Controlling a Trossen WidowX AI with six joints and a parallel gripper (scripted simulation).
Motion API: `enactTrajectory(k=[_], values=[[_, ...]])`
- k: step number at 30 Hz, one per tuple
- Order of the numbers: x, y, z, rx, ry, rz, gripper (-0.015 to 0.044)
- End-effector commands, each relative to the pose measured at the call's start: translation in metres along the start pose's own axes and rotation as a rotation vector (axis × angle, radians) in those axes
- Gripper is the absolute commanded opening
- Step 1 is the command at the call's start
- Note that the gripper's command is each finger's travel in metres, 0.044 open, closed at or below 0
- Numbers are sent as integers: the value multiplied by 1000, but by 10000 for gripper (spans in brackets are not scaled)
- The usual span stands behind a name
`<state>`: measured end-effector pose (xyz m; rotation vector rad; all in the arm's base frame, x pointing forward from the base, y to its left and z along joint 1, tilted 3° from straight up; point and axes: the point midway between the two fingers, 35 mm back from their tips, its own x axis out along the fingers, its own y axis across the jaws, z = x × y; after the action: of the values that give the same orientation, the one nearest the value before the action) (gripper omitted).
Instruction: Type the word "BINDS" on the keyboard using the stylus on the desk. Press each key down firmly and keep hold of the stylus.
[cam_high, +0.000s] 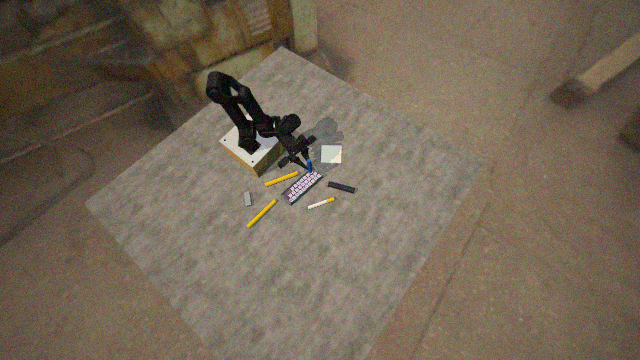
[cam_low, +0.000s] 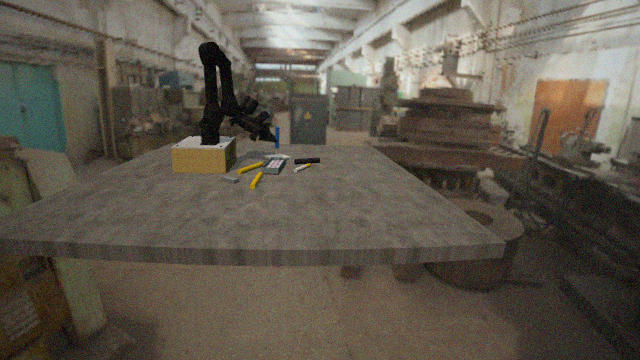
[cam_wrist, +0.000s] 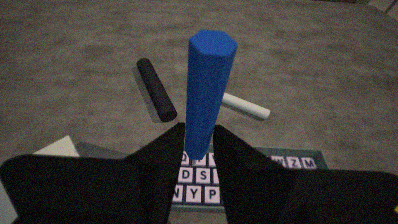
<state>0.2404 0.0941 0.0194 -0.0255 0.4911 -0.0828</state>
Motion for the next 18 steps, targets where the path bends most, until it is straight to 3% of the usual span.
enactTrajectory(k=[1, 18], values=[[-2, -9, 1, -1, -2, 0, 0], [7, -12, -13, 0, 0, -1, 0]])
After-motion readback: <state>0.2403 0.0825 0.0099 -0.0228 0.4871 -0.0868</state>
